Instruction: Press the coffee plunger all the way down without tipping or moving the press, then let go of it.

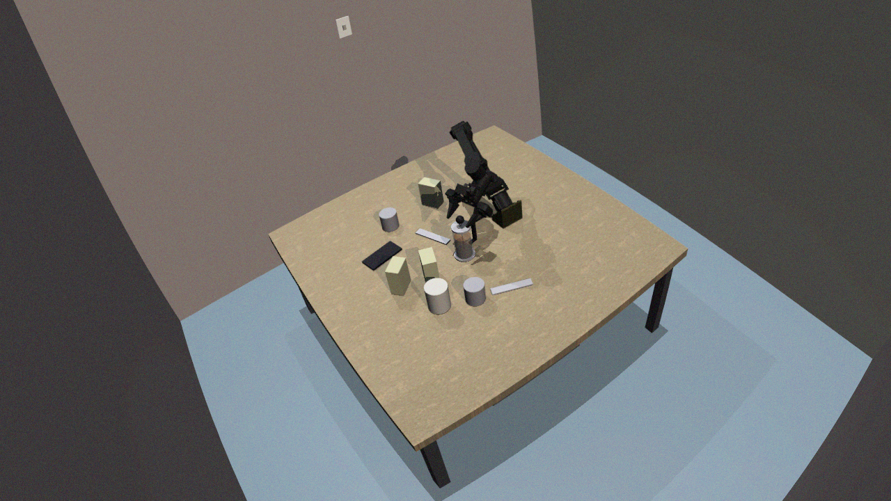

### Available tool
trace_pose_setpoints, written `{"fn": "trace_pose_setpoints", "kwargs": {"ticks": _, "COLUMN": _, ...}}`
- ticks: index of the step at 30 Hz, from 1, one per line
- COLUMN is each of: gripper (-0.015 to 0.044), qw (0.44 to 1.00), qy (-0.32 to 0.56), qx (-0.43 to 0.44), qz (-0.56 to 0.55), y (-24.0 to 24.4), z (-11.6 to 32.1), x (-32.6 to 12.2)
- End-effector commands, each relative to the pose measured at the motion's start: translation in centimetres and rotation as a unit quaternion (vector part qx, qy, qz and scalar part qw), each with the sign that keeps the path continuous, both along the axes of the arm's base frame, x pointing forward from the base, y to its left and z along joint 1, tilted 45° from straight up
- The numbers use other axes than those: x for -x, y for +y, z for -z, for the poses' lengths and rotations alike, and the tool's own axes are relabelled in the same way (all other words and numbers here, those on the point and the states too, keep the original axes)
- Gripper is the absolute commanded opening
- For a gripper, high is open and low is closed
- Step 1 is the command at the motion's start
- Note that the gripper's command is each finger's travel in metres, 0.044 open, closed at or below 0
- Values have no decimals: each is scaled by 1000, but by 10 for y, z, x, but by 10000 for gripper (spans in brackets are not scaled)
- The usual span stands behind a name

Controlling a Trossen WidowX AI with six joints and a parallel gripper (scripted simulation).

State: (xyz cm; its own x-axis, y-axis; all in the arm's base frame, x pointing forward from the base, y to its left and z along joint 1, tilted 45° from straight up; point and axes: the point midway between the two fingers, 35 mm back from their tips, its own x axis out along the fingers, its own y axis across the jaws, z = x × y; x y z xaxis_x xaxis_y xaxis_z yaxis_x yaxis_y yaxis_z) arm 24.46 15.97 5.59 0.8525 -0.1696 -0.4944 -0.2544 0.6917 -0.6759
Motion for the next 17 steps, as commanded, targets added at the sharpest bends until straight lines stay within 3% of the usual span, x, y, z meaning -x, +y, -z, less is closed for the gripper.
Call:
{"fn": "trace_pose_setpoints", "kwargs": {"ticks": 1, "gripper": 440, "qw": 1000, "qy": 1, "qx": -3, "qz": -1, "y": 16, "z": -15, "x": 2}}
{"fn": "trace_pose_setpoints", "kwargs": {"ticks": 7, "gripper": 440, "qw": 1000, "qy": 4, "qx": 2, "qz": -1, "y": 45, "z": -59, "x": 17}}
{"fn": "trace_pose_setpoints", "kwargs": {"ticks": 17, "gripper": 440, "qw": 1000, "qy": 4, "qx": 3, "qz": -1, "y": 46, "z": -61, "x": 17}}
